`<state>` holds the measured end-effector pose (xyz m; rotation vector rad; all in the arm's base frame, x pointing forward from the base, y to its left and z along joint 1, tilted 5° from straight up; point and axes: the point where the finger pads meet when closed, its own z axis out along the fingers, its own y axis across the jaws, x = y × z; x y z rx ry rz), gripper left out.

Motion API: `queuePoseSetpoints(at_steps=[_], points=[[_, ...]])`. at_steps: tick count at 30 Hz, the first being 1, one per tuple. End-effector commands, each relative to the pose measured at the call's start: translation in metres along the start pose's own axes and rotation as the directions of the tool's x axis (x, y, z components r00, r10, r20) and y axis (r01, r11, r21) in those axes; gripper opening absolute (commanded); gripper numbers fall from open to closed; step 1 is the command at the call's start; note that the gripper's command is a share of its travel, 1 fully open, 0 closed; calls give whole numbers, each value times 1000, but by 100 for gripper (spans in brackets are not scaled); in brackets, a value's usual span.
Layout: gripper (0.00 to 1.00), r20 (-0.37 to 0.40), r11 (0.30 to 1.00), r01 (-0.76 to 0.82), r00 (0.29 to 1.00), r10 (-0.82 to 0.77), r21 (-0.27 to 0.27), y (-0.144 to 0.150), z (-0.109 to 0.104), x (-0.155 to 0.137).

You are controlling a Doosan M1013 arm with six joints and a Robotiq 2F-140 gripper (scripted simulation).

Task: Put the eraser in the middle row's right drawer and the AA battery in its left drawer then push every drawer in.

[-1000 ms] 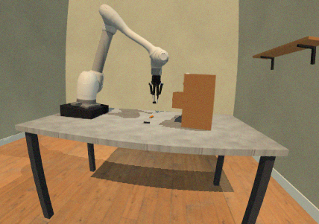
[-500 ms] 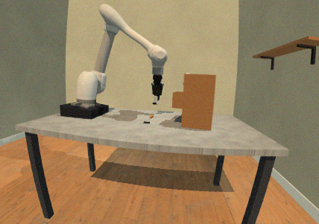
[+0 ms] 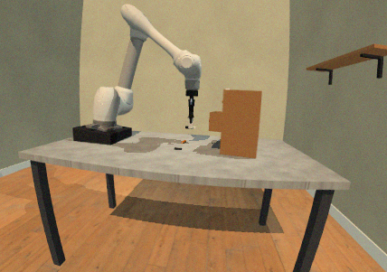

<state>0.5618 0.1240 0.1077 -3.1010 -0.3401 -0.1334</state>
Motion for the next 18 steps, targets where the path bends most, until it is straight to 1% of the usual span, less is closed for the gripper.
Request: queuePoseSetpoints(at_steps=[1,2,3,6,18], points=[[11,0,981,-193,981,193,-12,24,-2,2],[11,-1,969,-249,969,249,-12,31,-3,1],[11,-1,969,-249,969,249,-12,31,-3,1],[11,-2,949,-316,949,316,-11,40,-3,1],[11,-2,946,-323,946,323,-12,40,-7,1]])
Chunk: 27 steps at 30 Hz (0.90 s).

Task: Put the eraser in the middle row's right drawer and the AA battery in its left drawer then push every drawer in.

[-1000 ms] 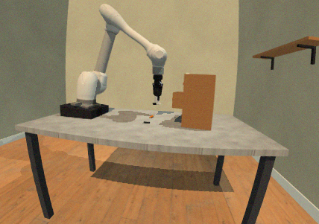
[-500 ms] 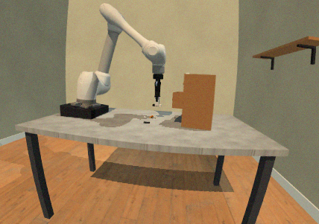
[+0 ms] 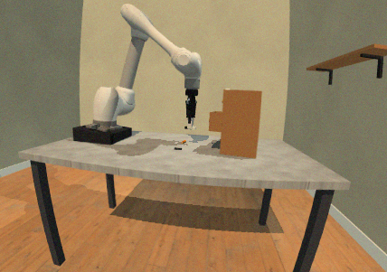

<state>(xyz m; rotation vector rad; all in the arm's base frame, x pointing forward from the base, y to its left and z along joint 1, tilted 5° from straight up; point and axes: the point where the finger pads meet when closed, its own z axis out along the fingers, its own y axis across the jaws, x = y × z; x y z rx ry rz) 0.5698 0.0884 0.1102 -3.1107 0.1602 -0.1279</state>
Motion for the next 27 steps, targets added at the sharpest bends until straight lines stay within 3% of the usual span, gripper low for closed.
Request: queuePoseSetpoints(at_steps=[1,14,27], points=[[11,-1,1000,-9,1000,9,-4,3,-6,2],[11,-1,1000,-9,1000,9,-4,3,-40,2],[11,-1,1000,-9,1000,9,-4,2,-106,2]])
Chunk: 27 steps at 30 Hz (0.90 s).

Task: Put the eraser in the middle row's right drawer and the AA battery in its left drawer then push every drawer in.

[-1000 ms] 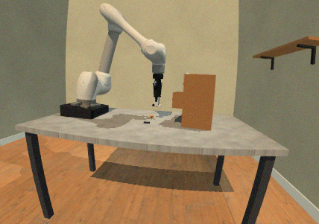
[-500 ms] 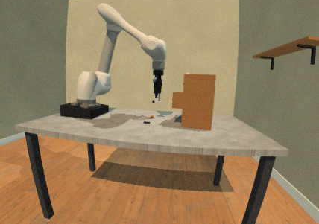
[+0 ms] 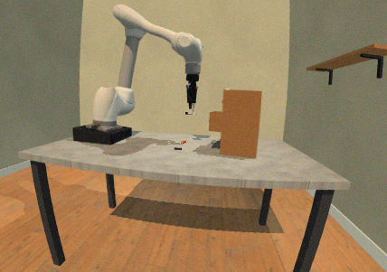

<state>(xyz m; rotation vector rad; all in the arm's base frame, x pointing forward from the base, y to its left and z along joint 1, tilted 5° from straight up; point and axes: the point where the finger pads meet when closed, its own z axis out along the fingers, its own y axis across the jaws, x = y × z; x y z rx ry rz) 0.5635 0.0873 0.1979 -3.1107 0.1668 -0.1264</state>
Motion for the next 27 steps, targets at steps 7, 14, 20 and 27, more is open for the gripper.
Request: queuePoseSetpoints(at_steps=[7,14,20,27], points=[[11,-1,1000,-4,1000,4,-3,3,-39,2],[11,-1,1000,-4,1000,4,-3,3,-58,2],[11,-1,1000,-4,1000,4,-3,3,-63,2],[11,-2,1000,-4,1000,4,-3,3,-63,2]])
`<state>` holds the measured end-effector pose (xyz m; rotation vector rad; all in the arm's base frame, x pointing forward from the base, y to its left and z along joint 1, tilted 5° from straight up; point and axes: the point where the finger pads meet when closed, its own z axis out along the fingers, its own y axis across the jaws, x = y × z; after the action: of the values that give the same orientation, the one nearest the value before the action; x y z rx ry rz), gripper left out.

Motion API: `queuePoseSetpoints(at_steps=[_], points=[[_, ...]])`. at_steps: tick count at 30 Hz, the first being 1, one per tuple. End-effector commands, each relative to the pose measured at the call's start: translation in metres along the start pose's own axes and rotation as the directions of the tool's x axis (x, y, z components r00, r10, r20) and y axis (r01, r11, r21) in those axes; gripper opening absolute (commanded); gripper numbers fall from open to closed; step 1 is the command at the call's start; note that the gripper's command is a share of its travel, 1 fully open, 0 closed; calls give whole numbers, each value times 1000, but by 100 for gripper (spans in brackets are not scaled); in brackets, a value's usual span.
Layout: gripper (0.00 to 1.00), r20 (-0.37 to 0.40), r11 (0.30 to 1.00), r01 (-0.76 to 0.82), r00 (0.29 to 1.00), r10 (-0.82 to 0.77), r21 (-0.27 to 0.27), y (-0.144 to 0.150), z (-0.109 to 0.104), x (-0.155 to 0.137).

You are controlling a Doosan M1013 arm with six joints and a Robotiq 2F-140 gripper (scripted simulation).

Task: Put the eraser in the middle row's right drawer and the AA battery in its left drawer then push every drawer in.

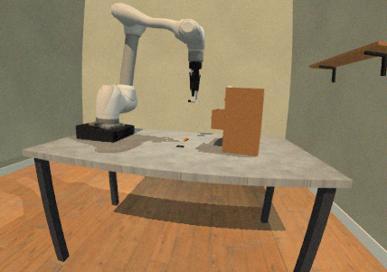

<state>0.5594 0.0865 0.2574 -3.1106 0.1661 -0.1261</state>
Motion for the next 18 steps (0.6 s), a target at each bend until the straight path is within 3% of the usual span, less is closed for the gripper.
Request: queuePoseSetpoints(at_steps=[1,11,18], points=[[11,-2,1000,-5,1000,5,-3,3,-3,1],[11,-29,1000,-5,1000,5,-3,3,-3,0],[11,-109,1000,-5,994,5,-3,3,-2,-1]])
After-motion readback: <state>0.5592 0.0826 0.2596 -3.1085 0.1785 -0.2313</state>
